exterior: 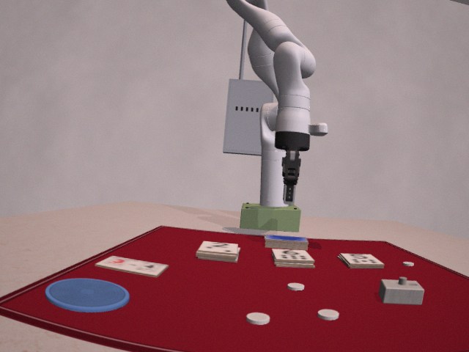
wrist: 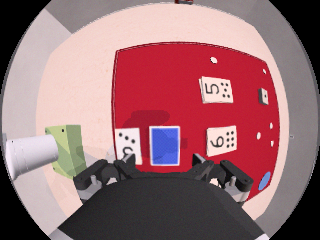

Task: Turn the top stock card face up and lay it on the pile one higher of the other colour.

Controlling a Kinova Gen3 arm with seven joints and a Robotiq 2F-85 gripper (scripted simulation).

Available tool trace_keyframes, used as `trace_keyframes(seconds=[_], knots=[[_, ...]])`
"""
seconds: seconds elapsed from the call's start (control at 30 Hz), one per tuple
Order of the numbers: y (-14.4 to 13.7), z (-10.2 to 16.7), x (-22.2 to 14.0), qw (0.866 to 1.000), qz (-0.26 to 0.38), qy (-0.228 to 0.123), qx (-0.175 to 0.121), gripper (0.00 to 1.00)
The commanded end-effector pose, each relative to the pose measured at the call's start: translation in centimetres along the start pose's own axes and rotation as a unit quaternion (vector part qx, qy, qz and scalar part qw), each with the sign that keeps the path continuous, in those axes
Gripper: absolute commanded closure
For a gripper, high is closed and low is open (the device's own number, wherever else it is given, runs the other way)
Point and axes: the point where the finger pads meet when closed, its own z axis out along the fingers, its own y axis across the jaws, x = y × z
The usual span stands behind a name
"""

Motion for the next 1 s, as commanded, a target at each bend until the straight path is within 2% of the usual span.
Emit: trace_keyframes(seconds=[0.0, 0.97], knots=[[0.12, -0.07, 0.2, 1.0, -0.001, 0.0, -0.004, 0.0], [0.23, -0.08, 0.5, 1.0, -0.009, -0.001, -0.01, 0.0]])
